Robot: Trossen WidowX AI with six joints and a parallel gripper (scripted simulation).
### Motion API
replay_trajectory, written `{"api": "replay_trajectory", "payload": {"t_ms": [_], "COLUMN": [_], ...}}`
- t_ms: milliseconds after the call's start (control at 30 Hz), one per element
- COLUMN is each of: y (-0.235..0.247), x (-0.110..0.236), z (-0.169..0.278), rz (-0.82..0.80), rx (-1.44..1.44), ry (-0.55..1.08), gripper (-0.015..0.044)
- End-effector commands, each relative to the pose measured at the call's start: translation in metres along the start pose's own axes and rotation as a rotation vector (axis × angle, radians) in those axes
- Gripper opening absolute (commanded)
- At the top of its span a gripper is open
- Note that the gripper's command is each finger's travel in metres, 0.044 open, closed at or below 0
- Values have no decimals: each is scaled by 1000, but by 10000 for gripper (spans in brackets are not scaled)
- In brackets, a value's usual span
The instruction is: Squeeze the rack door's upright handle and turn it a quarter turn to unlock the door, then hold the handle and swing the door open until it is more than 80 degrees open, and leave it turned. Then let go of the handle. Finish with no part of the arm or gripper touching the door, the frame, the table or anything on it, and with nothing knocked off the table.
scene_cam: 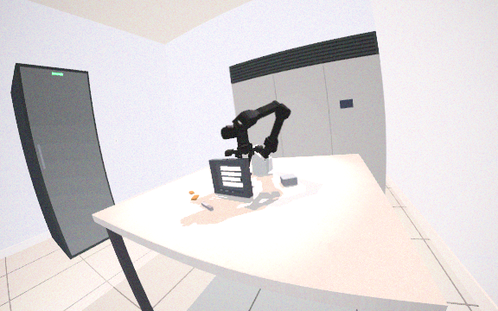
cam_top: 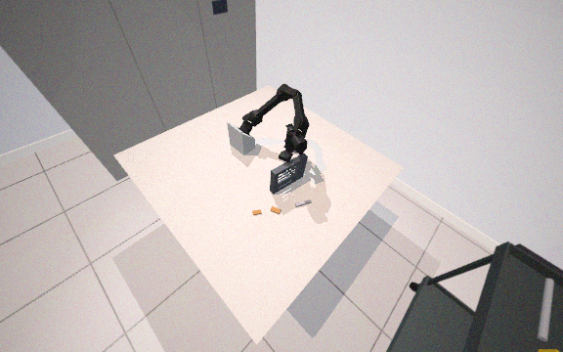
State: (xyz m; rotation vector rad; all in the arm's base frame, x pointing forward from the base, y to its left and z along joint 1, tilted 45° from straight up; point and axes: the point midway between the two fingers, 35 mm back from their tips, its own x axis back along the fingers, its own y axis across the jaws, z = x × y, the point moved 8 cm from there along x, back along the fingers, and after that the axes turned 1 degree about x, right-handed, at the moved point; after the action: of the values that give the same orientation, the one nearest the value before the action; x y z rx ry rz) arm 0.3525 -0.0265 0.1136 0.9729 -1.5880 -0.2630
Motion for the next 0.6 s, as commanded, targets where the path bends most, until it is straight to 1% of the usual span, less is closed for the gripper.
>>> {"api": "replay_trajectory", "payload": {"t_ms": [0, 567], "y": [0, 0], "x": [-1, -1], "z": [0, 0], "rz": [-1, -2], "rx": [190, 1028], "ry": [2, 2], "gripper": [12, 12]}}
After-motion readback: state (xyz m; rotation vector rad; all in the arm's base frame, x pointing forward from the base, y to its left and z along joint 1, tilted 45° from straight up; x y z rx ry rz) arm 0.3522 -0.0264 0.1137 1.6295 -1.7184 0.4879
